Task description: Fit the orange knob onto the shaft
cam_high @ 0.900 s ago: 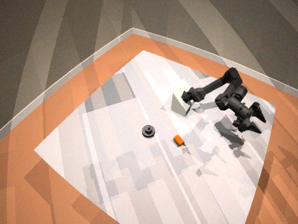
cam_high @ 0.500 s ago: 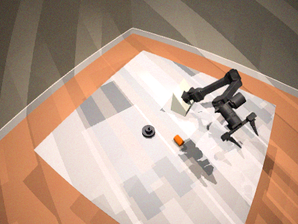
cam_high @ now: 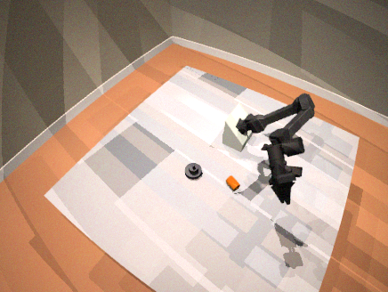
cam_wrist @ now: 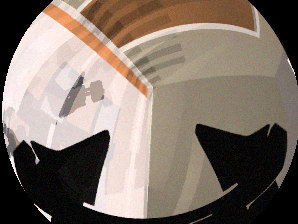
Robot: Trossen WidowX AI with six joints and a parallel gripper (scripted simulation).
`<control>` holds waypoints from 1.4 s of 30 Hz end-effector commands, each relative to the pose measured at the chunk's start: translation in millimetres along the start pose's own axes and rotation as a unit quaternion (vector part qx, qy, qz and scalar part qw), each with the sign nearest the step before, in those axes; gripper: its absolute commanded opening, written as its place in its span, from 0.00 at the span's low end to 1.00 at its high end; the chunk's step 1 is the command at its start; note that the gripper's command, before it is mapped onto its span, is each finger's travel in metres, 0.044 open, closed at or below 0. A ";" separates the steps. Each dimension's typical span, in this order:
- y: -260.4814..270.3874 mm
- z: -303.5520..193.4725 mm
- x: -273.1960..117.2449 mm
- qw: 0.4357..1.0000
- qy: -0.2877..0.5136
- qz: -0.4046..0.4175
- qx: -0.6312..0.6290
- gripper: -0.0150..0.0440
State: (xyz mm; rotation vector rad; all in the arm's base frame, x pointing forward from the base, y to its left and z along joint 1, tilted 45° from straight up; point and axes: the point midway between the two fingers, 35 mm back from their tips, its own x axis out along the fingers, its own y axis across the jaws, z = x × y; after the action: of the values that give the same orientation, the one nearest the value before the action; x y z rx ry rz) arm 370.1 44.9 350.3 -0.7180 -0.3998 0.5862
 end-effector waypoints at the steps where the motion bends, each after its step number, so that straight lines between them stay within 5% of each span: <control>1: 31.0 -72.2 -3.1 0.926 0.123 0.024 0.355 1.00; 7: 63.1 -113.8 -16.1 0.785 0.213 0.009 0.582 1.00; 13: 99.4 -145.3 -36.3 0.579 0.295 -0.034 0.760 1.00; 23: 163.1 -170.6 -81.9 0.127 0.393 -0.163 0.896 1.00; 33: 216.8 -156.8 -132.8 -0.355 0.411 -0.334 0.770 1.00; 42: 218.4 -155.5 -134.7 -0.373 0.410 -0.341 0.759 1.00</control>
State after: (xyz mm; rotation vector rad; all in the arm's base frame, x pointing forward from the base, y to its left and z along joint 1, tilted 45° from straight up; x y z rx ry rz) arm 289.6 15.3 76.7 -2.8073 -2.0562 1.0909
